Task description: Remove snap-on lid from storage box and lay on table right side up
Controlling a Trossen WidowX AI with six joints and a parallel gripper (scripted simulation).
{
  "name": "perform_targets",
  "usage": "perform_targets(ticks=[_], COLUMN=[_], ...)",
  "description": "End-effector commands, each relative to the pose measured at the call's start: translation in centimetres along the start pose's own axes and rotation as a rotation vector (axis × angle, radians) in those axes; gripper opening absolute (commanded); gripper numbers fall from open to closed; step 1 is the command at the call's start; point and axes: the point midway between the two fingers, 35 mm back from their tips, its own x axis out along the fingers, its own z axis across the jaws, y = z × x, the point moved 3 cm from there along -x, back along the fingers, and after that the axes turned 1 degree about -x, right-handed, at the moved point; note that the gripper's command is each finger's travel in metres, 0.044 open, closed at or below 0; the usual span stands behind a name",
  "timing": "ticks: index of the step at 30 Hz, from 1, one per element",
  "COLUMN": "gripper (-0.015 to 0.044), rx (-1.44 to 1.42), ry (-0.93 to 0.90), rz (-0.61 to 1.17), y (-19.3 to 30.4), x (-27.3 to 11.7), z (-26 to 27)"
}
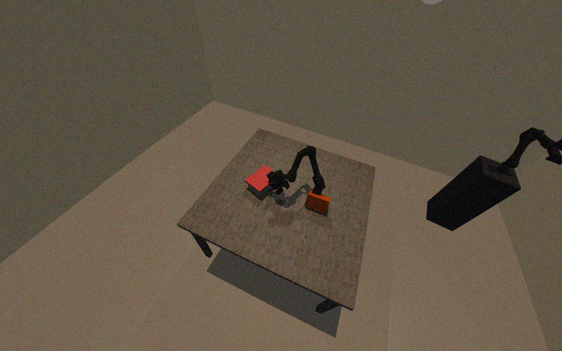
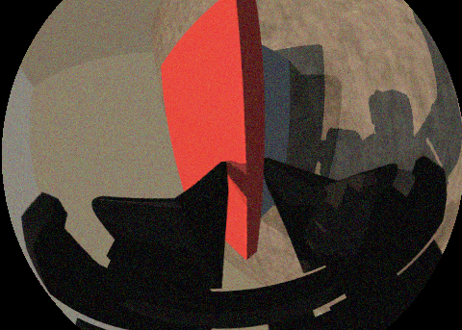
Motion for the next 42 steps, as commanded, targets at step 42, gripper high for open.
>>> perform_targets(ticks=[42], gripper=[0.0000], rx=[0.001], ry=[-0.007], rz=[0.000], y=[0.03], x=[-0.16], z=[0.47])
